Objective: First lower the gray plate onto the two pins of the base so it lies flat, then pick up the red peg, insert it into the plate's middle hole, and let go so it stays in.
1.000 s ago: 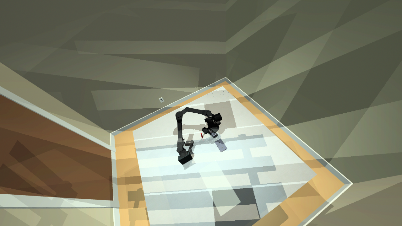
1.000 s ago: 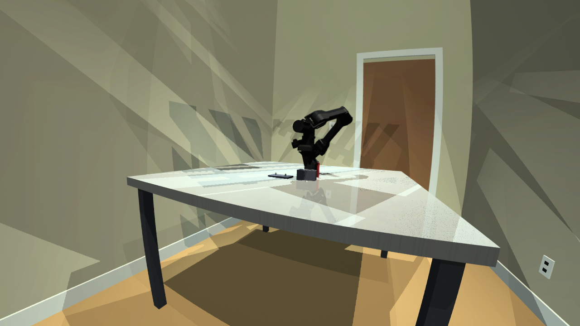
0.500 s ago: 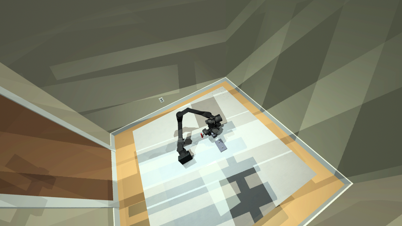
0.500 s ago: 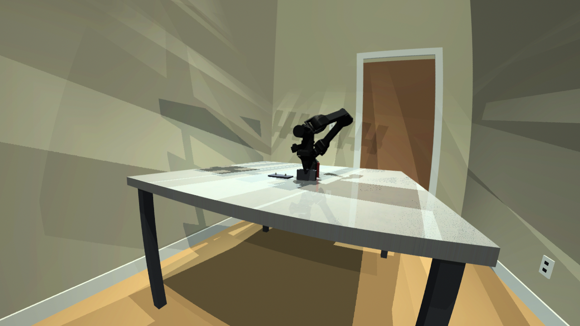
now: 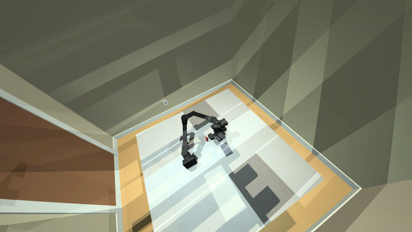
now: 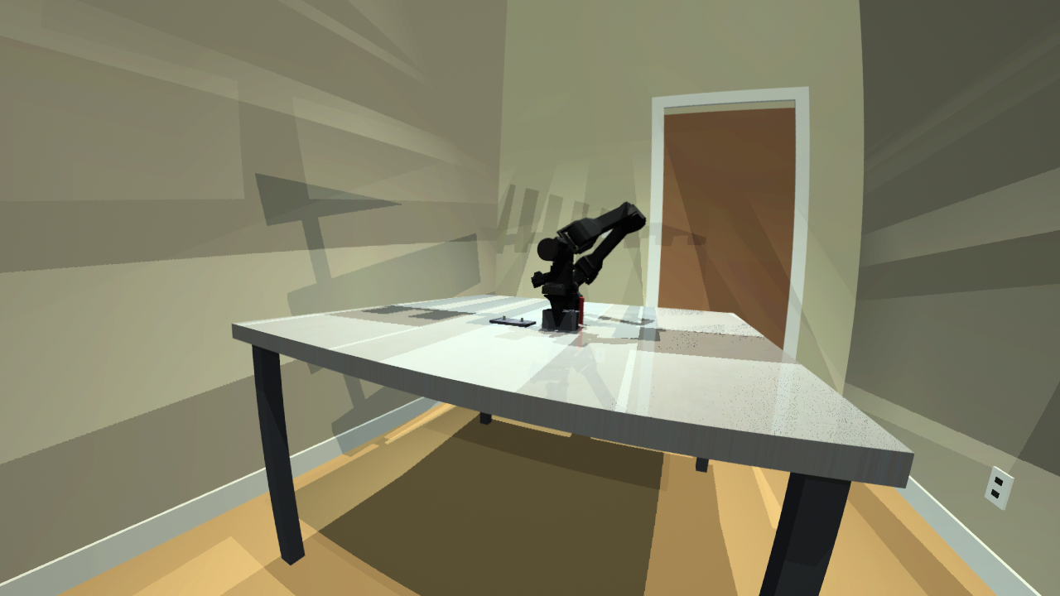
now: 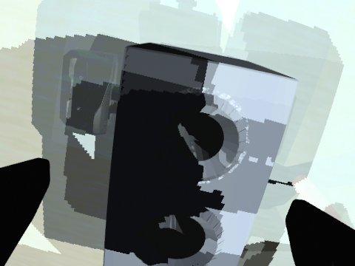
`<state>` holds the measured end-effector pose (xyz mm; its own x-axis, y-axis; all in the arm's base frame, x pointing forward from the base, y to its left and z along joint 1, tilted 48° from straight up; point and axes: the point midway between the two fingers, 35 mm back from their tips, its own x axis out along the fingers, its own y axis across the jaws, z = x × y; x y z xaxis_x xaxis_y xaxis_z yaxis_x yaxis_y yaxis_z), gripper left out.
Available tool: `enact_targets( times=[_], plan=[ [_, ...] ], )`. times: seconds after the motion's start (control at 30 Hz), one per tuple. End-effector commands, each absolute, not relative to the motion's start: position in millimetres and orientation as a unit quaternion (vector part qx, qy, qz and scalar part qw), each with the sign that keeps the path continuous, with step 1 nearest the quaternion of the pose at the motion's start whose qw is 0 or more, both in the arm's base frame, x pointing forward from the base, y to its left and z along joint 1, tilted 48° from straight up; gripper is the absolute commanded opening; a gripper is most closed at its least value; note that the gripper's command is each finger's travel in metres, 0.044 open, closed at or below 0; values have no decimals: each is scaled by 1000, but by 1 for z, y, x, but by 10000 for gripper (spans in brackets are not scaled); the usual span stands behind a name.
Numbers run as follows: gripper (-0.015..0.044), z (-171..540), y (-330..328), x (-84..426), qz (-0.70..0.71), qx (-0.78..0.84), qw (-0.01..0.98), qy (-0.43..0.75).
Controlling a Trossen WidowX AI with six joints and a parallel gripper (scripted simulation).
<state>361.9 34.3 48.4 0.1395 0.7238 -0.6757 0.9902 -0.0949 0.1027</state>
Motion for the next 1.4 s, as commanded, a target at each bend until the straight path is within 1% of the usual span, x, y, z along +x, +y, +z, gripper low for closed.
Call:
enact_targets(
  times=[0.0,0.3,0.7,0.87,0.97,1.0,1.37],
  plan=[
    [440,43,40,362,-237,702,277,612],
    [440,36,49,363,-237,702,277,612],
    [125,36,49,363,-237,702,277,612],
    [92,36,49,363,-237,702,277,612],
    [13,36,48,363,-237,702,277,612],
    [0,37,47,363,-236,702,278,612],
    [0,52,23,365,-238,700,282,611]
  ],
)
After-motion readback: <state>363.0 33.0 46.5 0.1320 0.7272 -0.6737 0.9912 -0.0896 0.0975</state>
